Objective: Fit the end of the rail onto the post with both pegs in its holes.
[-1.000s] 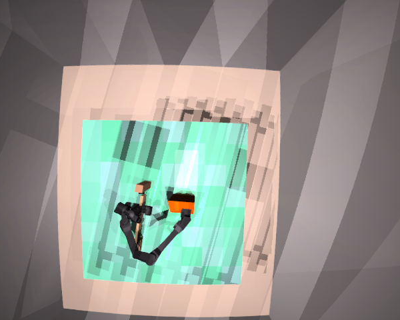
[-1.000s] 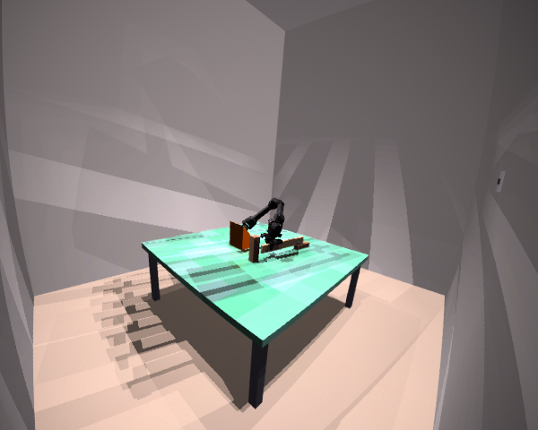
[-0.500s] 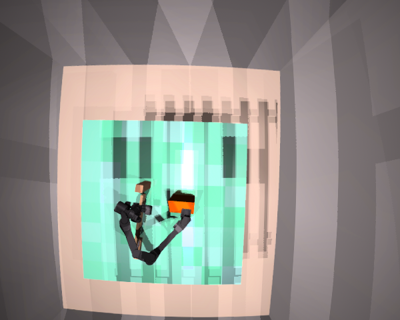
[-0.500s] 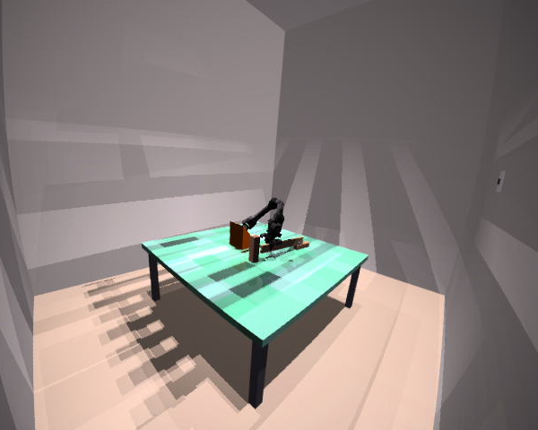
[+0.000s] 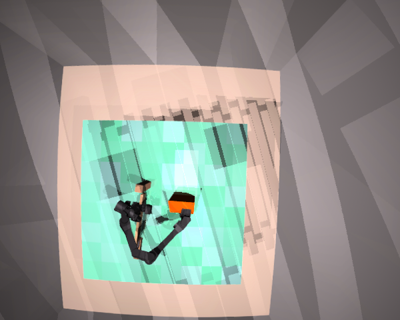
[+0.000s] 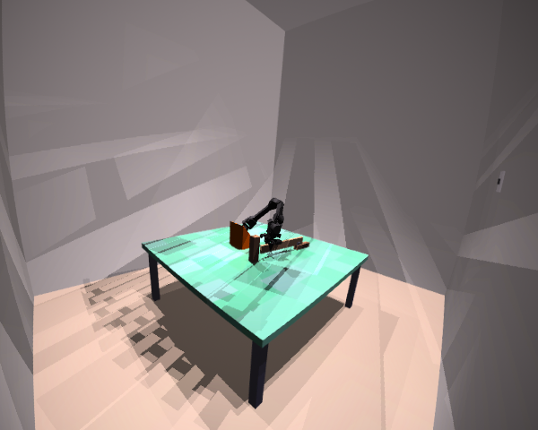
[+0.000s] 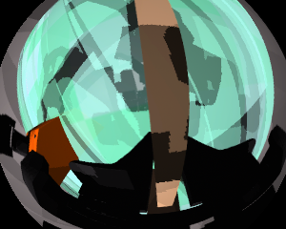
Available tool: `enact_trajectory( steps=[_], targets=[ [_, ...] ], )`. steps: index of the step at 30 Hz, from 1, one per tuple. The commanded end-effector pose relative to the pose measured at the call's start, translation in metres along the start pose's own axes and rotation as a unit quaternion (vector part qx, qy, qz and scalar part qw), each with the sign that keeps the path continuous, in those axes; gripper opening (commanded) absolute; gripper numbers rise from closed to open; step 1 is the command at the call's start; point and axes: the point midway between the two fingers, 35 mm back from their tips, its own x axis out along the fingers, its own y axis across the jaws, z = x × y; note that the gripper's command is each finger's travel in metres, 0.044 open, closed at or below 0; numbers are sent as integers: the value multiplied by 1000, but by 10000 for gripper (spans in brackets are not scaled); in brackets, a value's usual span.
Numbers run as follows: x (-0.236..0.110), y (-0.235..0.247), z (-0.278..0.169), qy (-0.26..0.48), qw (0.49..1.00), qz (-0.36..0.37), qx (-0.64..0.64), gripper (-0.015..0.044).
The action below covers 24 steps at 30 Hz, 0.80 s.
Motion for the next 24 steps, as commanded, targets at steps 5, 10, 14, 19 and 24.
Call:
enact_trajectory(
  steps=[5,10,14,19,24],
  targets=[
    [-2,-2,-4,2,1000,-5,-1,0],
    [-2,-2,-6,2,1000,-5,-1,0],
    [-3,-2,-7,2,1000,-5,-1,0],
    [-3,-2,-9,2,1000,-5,-1,0],
    [-4,-2,-10,2,1000,-5,-1,0]
  ],
)
